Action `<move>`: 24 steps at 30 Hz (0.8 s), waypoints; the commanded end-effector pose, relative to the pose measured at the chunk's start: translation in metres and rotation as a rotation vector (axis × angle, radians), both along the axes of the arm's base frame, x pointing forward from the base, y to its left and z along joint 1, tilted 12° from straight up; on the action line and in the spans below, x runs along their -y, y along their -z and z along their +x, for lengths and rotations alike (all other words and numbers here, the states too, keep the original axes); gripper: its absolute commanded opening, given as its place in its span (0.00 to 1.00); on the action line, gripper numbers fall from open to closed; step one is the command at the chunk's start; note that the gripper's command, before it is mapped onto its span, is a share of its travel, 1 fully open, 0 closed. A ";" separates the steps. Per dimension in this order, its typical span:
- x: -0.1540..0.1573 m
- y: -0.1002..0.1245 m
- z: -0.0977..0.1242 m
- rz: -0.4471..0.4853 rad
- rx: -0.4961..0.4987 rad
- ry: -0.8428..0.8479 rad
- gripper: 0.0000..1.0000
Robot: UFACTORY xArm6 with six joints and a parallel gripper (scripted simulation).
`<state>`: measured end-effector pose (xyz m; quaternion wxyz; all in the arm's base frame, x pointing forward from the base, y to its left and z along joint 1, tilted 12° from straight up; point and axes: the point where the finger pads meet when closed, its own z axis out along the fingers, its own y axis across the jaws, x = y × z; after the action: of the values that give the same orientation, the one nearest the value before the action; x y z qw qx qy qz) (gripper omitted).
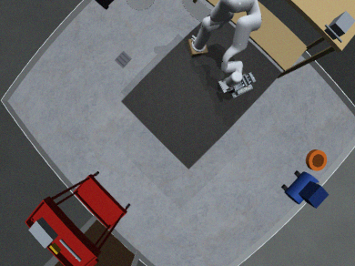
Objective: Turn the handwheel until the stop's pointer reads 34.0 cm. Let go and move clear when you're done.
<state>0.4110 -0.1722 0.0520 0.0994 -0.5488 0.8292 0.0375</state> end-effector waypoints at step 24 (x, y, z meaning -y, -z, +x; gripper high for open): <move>0.017 -0.042 0.017 -0.001 0.002 0.000 0.06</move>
<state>0.4185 -0.1838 0.0891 0.0979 -0.5489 0.8291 0.0411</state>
